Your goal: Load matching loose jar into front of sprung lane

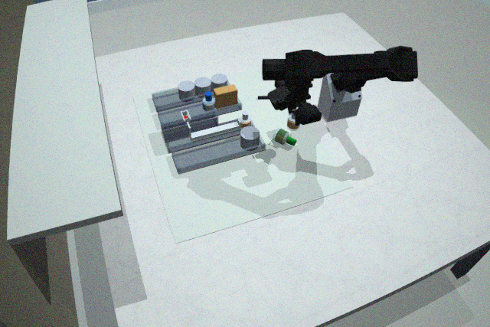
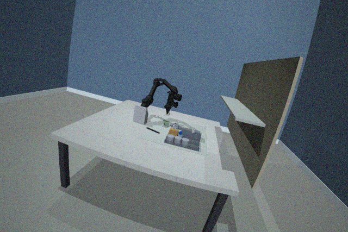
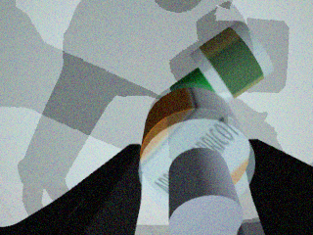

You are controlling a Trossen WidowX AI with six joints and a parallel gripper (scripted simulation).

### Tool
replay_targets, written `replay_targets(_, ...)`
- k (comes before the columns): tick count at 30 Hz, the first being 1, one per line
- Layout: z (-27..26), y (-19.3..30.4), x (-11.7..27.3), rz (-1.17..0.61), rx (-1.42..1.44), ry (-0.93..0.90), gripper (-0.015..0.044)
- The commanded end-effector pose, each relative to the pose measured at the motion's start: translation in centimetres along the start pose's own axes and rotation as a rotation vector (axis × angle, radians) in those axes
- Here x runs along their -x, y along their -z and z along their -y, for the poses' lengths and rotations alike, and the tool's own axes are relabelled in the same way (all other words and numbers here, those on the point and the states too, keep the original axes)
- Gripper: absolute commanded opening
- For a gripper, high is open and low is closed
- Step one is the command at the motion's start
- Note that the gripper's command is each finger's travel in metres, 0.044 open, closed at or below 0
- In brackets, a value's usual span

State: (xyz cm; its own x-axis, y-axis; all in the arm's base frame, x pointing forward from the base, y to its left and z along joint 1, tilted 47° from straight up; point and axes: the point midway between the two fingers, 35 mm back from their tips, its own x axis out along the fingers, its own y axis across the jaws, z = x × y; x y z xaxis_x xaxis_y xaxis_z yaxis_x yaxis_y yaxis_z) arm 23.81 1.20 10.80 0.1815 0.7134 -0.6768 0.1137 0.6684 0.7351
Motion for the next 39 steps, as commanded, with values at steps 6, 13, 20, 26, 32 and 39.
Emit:
replay_targets(6, 3.1, -2.3, -0.7, 0.008, 0.005, 0.006, 0.0000)
replay_targets(13, 5.9, -3.6, -1.5, 0.008, 0.007, 0.007, 0.0000)
replay_targets(20, 8.8, -4.7, -2.4, 0.007, 0.011, 0.007, 0.0000)
replay_targets(26, 11.3, -5.3, -3.3, 0.006, 0.014, 0.006, 0.0000)
replay_targets(32, 13.7, -5.7, -4.3, 0.006, 0.017, 0.005, 0.0000)
replay_targets(39, 13.7, -5.7, -5.6, 0.006, 0.017, 0.005, 0.0000)
